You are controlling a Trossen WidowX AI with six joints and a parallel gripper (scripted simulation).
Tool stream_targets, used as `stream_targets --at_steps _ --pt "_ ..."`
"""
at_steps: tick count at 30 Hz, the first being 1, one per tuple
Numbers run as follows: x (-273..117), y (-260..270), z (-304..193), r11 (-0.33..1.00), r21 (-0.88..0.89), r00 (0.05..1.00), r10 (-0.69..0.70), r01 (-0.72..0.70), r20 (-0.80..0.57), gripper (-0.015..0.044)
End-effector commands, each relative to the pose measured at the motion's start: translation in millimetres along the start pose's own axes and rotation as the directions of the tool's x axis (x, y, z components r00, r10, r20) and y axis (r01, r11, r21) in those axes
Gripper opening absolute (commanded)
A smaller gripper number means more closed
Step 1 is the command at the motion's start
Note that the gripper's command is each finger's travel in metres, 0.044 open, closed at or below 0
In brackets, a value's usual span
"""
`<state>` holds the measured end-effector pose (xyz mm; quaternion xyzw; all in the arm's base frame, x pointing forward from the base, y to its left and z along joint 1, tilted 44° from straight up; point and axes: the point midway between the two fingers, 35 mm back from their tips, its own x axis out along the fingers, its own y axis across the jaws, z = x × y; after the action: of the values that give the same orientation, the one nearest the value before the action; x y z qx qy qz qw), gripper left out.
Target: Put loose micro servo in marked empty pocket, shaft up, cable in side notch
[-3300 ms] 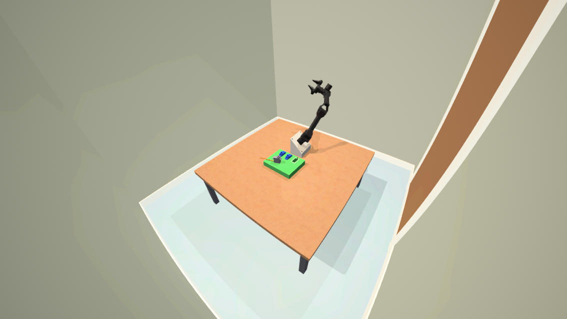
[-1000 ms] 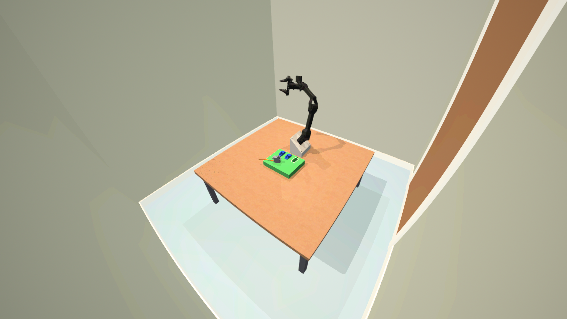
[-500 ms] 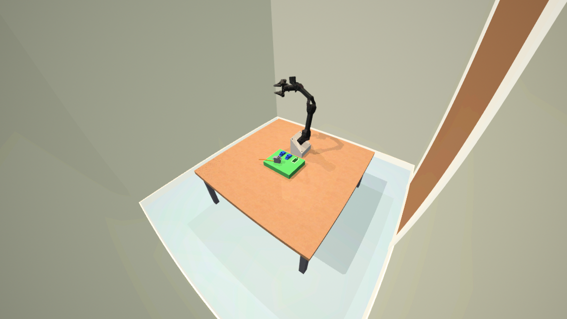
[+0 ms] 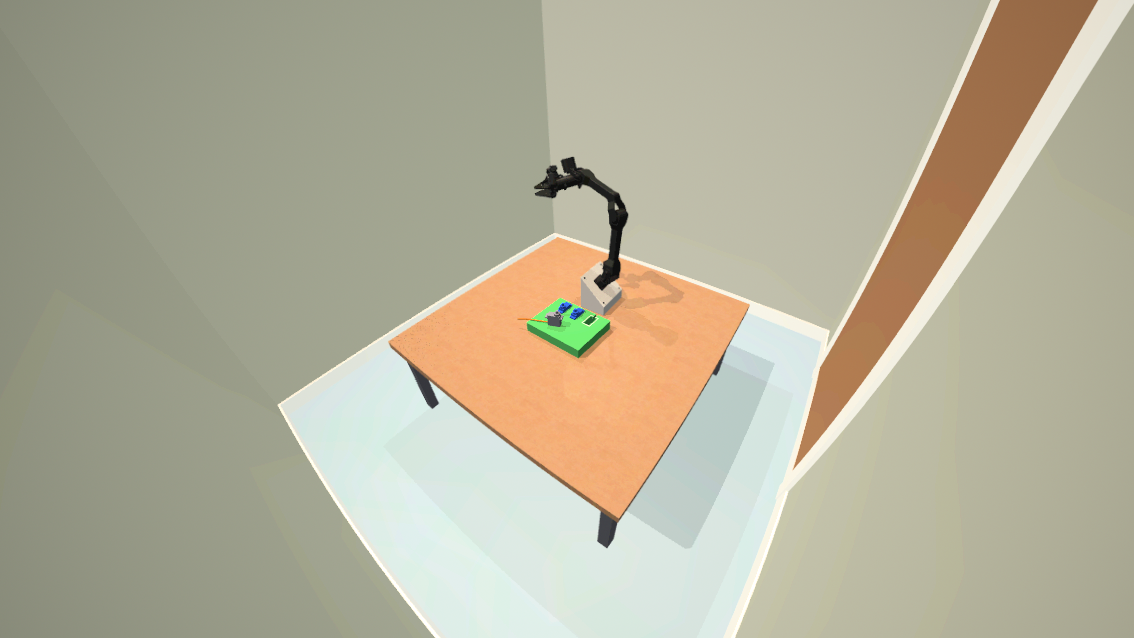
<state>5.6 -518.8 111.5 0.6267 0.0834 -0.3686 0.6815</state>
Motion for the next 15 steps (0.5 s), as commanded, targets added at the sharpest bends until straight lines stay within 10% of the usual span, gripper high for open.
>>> stream_targets --at_steps 1,15 --pt "20.2 7.6 -18.3 0.993 -0.115 0.998 -0.010 0.003 -0.061 0.0440" --pt "76.6 35.9 -79.8 0.869 -0.487 0.968 -0.046 -0.082 -0.246 0.0440"
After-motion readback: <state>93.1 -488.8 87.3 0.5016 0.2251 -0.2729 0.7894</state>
